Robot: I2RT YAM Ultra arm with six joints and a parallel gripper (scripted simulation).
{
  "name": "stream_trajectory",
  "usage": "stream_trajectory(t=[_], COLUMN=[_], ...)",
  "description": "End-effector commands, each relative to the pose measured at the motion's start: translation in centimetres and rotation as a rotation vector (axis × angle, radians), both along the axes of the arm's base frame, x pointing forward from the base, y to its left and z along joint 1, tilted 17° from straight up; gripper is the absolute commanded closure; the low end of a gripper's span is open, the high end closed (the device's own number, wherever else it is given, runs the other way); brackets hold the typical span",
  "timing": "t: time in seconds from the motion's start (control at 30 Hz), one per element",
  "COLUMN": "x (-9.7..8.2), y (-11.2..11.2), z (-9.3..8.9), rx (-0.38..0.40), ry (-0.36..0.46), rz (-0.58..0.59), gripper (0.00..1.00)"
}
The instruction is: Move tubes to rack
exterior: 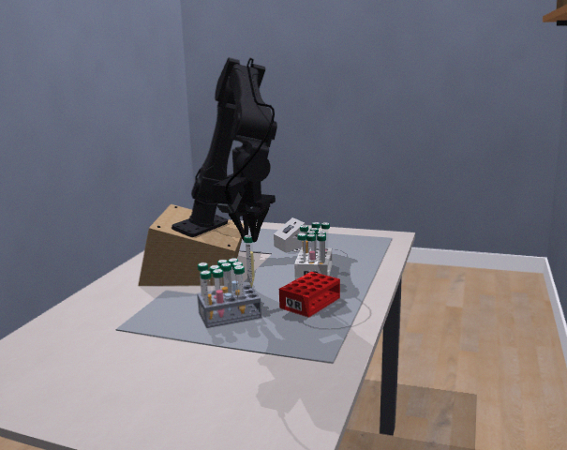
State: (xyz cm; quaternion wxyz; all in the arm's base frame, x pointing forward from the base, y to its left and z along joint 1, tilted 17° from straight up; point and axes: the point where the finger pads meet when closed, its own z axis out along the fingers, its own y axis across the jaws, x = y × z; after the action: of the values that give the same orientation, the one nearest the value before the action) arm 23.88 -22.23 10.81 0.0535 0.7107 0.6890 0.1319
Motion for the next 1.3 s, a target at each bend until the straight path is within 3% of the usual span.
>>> stream_trajectory(t=[0.0,1.27], x=[-1.0,-4.6], y=[0.4,4.8], z=[0.6,0.0], rx=[-0.007,-0.006], ry=[-0.012,-0.013], rz=[-0.01,-0.008], gripper=[1.0,1.0])
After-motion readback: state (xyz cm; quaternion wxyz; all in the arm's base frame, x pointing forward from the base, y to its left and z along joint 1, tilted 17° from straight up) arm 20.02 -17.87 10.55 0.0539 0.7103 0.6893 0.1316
